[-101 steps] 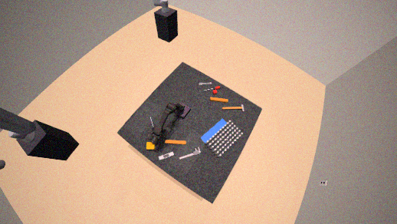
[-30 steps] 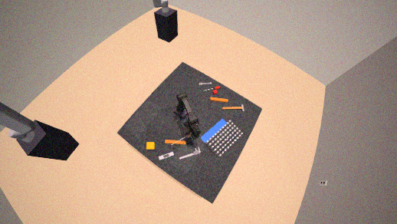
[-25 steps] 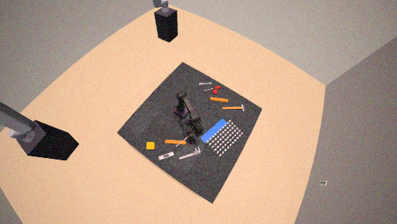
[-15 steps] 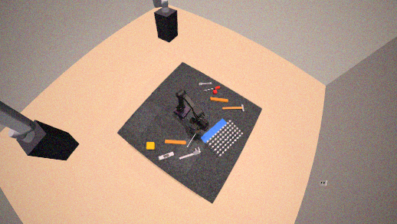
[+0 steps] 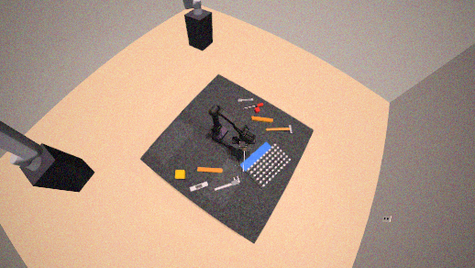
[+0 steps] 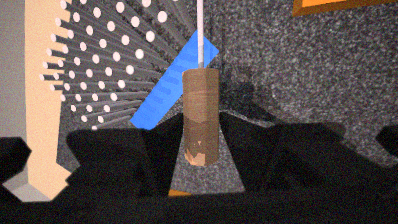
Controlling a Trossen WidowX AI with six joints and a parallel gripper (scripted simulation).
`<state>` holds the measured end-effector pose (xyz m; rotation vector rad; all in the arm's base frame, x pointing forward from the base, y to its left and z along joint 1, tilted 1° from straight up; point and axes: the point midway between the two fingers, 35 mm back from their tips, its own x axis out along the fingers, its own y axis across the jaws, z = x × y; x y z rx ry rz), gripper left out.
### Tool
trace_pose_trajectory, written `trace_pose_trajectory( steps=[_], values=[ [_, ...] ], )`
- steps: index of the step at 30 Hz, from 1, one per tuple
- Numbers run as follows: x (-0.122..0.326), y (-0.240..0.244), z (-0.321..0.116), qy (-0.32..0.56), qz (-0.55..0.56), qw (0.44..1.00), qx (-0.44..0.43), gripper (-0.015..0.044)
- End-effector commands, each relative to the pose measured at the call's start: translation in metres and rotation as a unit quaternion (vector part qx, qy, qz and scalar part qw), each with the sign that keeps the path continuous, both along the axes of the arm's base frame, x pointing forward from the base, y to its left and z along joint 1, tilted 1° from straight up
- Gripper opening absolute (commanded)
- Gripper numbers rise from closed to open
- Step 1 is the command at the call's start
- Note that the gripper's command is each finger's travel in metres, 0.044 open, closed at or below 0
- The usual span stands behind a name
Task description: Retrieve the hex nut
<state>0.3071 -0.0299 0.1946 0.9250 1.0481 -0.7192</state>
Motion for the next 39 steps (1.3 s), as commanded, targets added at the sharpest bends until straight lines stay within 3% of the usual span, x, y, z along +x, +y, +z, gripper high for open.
trace_pose_trajectory(
  steps=[1, 21, 30, 39],
  values=[
    [-0.003, 0.025, -0.001, -0.006, 0.071, 0.997, -0.004, 0.0],
    [-0.035, 0.127, -0.004, -0.042, 0.372, 0.927, -0.024, 0.0],
    [-0.035, 0.13, -0.01, -0.044, 0.381, 0.923, -0.024, 0.0],
    [-0.023, 0.135, -0.055, -0.044, 0.381, 0.923, -0.024, 0.0]
  ],
)
